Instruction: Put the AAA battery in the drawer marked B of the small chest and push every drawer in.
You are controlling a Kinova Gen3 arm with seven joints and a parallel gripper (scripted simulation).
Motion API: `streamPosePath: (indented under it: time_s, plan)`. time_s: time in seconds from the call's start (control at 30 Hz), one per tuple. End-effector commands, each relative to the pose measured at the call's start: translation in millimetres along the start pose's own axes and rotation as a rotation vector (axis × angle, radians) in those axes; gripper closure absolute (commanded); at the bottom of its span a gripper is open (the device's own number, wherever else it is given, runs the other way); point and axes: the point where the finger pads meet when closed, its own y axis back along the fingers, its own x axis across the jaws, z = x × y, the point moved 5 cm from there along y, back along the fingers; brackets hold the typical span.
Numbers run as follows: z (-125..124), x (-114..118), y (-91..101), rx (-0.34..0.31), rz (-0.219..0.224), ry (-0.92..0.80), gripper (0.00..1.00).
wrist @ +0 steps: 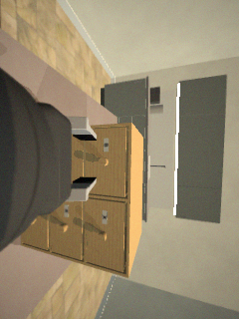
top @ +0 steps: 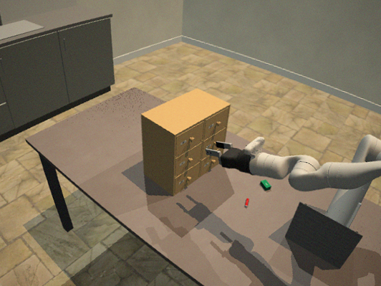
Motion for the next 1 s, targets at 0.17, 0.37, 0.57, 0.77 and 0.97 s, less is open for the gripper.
streamPosePath:
  time_s: [0.17, 0.37, 0.57, 0.77, 0.97]
  plan:
    - [1.1, 3.2, -1.2, 0.005, 0.006, -0.01, 0.0]
    - [1.1, 3.2, -1.2, 0.005, 0.006, -0.01, 0.33]
    - [1.1, 3.2, -1.2, 0.005, 0.006, -0.01, 0.33]
    - [1.1, 3.2, -1.2, 0.005, 0.006, -0.01, 0.33]
    - [1.0, 2.7, -1.8, 0.005, 0.005, -0.01, 0.33]
